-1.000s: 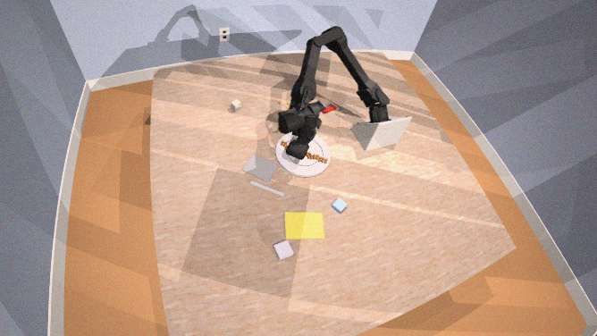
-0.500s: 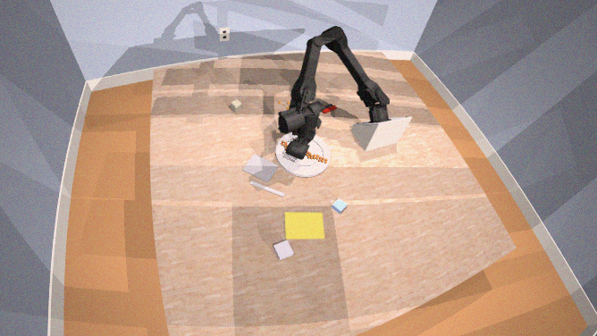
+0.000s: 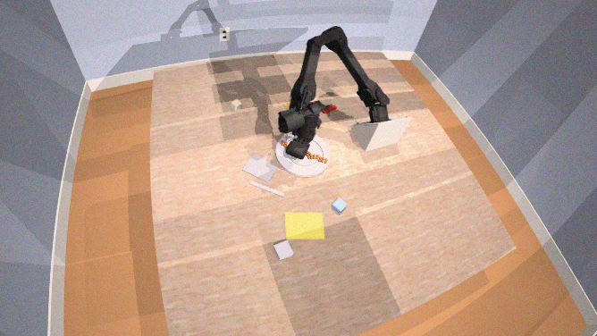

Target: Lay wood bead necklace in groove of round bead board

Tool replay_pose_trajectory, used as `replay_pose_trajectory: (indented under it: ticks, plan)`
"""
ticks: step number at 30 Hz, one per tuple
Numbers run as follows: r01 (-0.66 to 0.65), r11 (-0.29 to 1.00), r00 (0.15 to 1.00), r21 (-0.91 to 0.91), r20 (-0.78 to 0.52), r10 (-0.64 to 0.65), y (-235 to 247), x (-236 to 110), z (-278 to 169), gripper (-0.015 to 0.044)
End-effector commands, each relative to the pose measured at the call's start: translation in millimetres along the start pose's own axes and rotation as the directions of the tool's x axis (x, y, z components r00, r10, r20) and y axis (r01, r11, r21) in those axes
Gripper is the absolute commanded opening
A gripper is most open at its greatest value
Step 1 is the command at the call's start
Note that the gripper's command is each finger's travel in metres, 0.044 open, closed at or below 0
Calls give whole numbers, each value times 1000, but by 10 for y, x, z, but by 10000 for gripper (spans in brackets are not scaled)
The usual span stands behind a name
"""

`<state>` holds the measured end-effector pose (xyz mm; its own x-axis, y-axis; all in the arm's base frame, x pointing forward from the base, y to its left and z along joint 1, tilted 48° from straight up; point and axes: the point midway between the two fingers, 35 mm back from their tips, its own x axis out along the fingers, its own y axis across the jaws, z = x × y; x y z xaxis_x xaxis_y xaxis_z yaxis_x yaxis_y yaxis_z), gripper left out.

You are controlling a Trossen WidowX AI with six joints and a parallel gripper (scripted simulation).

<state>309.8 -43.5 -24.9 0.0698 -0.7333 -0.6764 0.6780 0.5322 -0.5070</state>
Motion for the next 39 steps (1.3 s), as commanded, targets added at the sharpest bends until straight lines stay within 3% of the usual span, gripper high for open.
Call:
replay_pose_trajectory:
  ticks: [1, 26, 39]
  plan:
    - [0, 1000, 1000, 1, -1, 0, 2, 3, -1, 0]
    - [0, 1000, 1000, 1, -1, 0, 2, 3, -1, 0]
    - [6, 1000, 1000, -8, -1, -6, 1, -60, 0, 341]
